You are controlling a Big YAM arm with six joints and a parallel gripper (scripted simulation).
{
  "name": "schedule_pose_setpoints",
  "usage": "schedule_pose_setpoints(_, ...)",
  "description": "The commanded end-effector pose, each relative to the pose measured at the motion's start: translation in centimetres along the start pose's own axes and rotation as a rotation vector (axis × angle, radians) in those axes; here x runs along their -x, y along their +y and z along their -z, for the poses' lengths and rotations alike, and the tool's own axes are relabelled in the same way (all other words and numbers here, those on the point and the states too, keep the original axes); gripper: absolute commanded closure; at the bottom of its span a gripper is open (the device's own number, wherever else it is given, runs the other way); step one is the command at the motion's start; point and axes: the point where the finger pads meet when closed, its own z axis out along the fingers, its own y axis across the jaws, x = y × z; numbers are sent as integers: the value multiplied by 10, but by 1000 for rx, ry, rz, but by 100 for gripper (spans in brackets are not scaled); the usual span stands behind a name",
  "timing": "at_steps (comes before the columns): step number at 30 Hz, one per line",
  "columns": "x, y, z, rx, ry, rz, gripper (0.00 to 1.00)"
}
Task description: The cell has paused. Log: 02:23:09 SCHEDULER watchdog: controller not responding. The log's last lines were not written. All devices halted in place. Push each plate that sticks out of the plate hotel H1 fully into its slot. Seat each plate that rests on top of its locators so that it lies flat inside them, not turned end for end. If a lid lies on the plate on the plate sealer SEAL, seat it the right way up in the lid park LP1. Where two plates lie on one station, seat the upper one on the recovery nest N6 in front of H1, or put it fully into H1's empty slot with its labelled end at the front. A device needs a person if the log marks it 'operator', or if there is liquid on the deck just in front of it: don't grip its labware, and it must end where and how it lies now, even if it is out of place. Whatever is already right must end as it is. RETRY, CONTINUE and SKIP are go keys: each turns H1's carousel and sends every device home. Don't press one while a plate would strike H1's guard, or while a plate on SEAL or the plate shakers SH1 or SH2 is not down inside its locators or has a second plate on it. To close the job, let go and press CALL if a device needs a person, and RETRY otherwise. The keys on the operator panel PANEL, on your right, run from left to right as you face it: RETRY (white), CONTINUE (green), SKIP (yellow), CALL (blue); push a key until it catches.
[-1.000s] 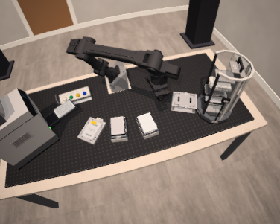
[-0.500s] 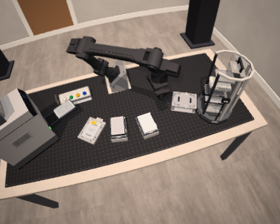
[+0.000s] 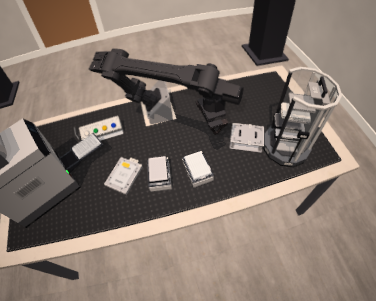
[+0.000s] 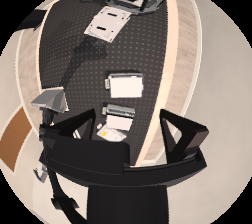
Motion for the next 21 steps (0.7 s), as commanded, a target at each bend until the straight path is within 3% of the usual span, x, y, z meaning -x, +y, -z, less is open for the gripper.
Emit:
schedule_pose_setpoints(1, 2, -12, 14, -7, -11, -24, 0)
schedule_pose_setpoints(17, 2, -12, 14, -7, -11, -24, 0)
schedule_pose_setpoints(21, 24, -3, 21, -20, -13, -141, 0)
